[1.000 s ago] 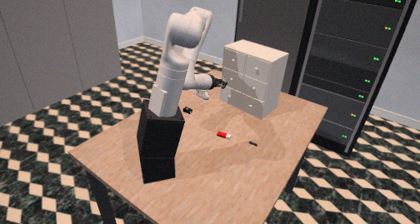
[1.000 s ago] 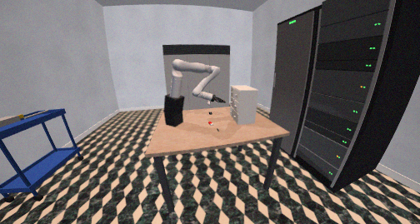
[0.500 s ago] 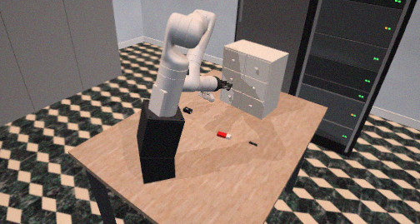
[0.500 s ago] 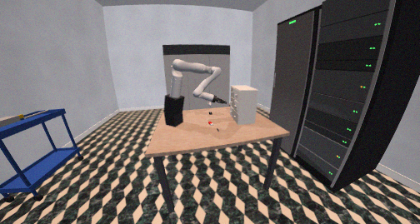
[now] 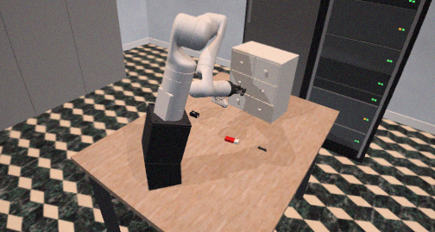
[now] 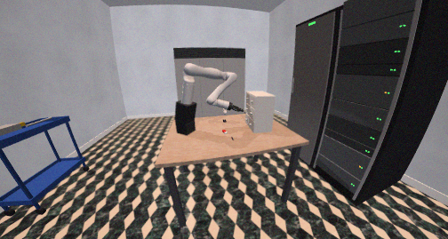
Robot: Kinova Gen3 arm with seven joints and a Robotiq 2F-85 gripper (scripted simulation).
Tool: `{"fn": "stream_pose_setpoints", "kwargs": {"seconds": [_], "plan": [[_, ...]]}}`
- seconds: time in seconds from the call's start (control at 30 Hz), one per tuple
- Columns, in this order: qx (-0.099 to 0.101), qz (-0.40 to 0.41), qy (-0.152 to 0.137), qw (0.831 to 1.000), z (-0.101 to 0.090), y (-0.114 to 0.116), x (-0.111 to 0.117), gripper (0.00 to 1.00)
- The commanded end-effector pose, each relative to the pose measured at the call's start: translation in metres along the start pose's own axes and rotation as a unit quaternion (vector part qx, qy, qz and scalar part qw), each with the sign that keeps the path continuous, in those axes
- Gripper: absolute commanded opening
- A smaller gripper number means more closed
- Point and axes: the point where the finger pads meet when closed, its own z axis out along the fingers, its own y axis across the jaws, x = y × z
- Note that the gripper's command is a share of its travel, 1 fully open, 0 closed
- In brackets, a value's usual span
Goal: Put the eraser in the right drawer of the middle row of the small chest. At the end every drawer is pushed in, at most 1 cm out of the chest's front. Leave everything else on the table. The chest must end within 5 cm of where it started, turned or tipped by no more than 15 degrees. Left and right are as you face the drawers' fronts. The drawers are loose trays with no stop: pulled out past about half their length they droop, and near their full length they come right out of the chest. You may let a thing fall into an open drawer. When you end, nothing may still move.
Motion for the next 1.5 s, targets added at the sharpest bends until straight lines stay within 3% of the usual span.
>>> {"fn": "stream_pose_setpoints", "kwargs": {"seconds": [0.0,1.47], "plan": [[0.004,-0.001,0.001,1.000,0.002,-0.010,0.000,0.33],[0.004,-0.001,0.001,1.000,0.019,-0.072,-0.001,0.33]]}}
